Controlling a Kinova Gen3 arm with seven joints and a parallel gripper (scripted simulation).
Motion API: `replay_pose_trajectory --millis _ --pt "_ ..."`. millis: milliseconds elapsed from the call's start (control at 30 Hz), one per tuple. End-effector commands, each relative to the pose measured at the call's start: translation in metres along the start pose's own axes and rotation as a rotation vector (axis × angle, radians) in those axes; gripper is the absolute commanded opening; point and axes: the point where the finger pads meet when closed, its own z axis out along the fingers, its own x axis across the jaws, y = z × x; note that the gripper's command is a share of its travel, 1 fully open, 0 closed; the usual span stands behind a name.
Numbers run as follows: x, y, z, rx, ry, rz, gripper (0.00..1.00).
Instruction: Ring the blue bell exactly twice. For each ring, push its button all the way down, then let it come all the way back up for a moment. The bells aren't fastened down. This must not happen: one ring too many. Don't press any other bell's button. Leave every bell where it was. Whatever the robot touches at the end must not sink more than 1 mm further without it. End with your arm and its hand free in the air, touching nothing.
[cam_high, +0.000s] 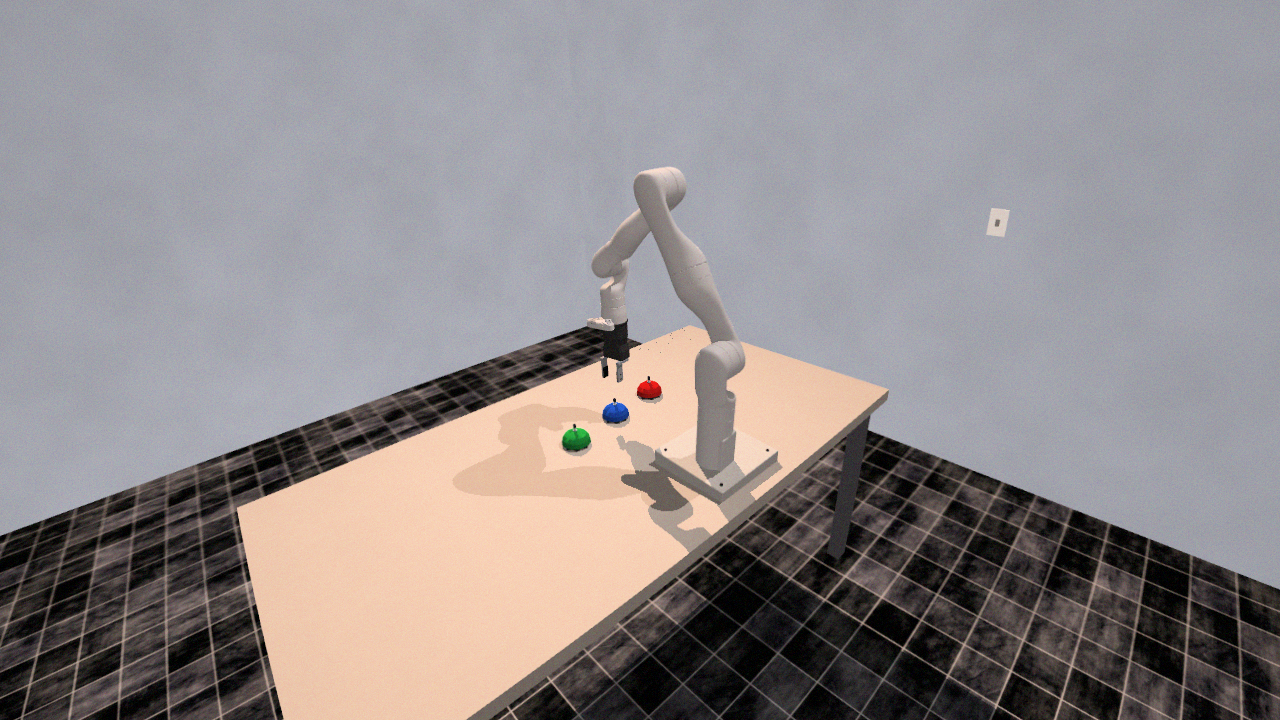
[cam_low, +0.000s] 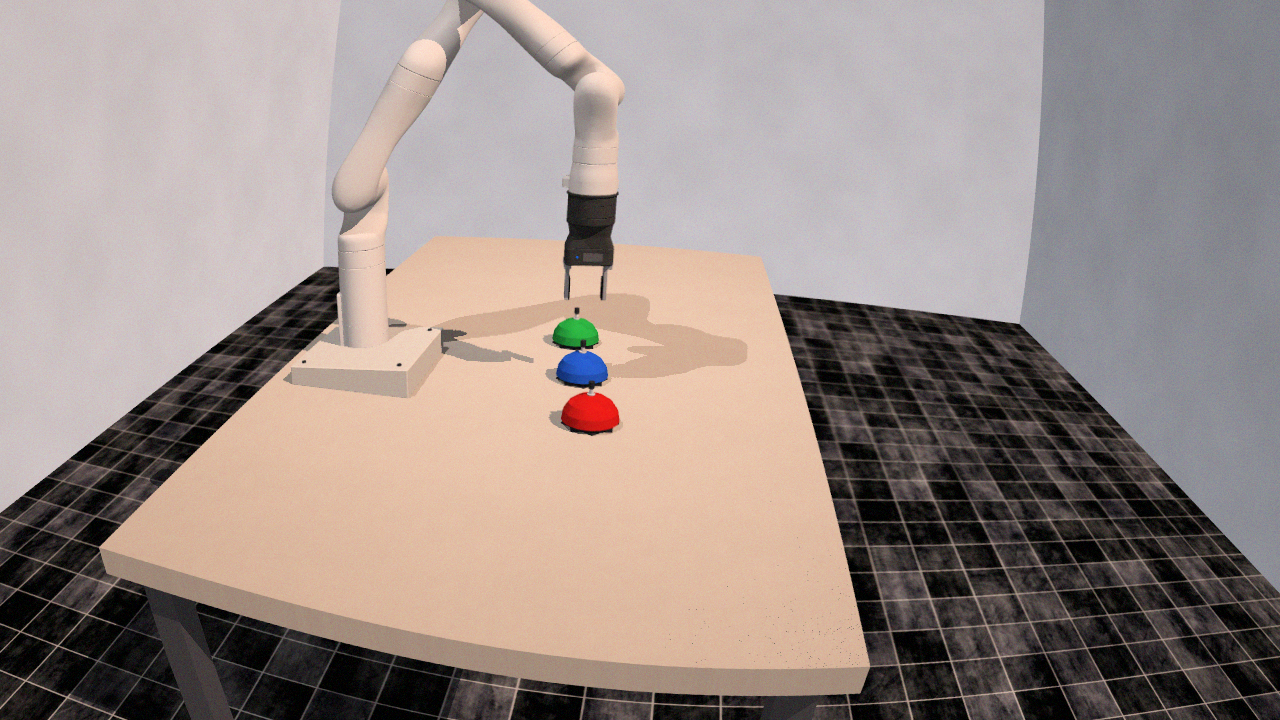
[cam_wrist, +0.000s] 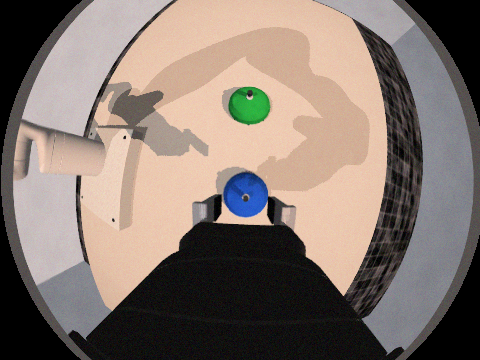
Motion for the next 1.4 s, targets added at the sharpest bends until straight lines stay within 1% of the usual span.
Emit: replay_pose_trajectory --millis 0,33,67,1367 --pt "0.0004 0.0009 0.0001 0.000 0.000 0.002 1.00" --pt "0.0004 0.0009 0.0001 0.000 0.000 0.002 1.00" --pt "0.0004 0.0009 0.0001 0.000 0.000 0.002 0.17" --pt "0.0004 0.0009 0.0001 0.000 0.000 0.002 0.17"
